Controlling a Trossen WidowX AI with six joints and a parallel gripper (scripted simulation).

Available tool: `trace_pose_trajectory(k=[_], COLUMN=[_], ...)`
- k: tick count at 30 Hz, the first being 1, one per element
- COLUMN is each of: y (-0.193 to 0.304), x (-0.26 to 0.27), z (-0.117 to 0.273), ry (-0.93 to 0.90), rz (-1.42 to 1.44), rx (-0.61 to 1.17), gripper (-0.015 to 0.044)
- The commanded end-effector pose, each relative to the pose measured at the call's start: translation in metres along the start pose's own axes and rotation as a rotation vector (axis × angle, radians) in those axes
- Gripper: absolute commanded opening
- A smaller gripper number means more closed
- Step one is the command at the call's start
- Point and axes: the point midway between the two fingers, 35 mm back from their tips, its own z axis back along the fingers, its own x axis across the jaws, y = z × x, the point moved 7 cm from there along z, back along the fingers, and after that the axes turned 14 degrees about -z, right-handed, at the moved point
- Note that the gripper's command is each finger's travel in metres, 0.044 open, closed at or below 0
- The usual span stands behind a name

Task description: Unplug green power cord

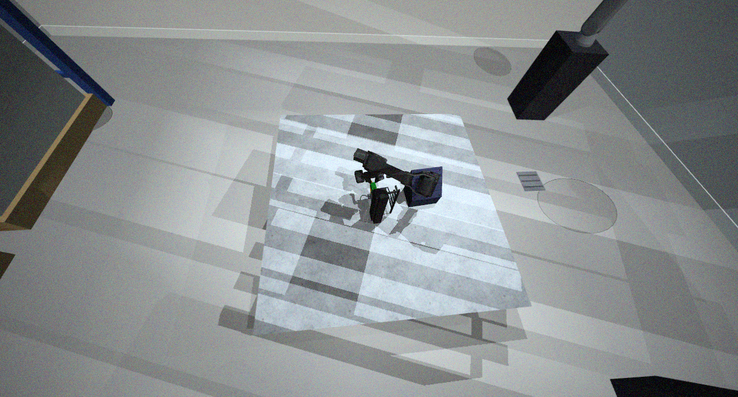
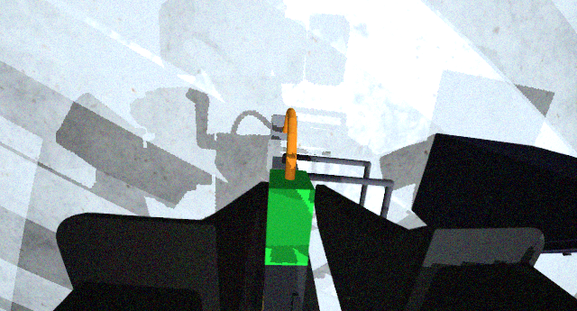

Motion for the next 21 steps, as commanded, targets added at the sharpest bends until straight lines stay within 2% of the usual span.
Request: trace_pose_trajectory(k=[1,5,18,21], y=[-0.016,-0.022,-0.016,-0.028], x=[0.003,0.004,0.001,0.005], z=[0.004,0.005,0.003,0.007], ry=[-0.01,-0.01,-0.009,-0.01], rz=[-0.019,-0.019,-0.021,-0.021], rx=[-0.007,-0.008,-0.003,-0.005], gripper=[0.0,0.0,0.0341,0.042])
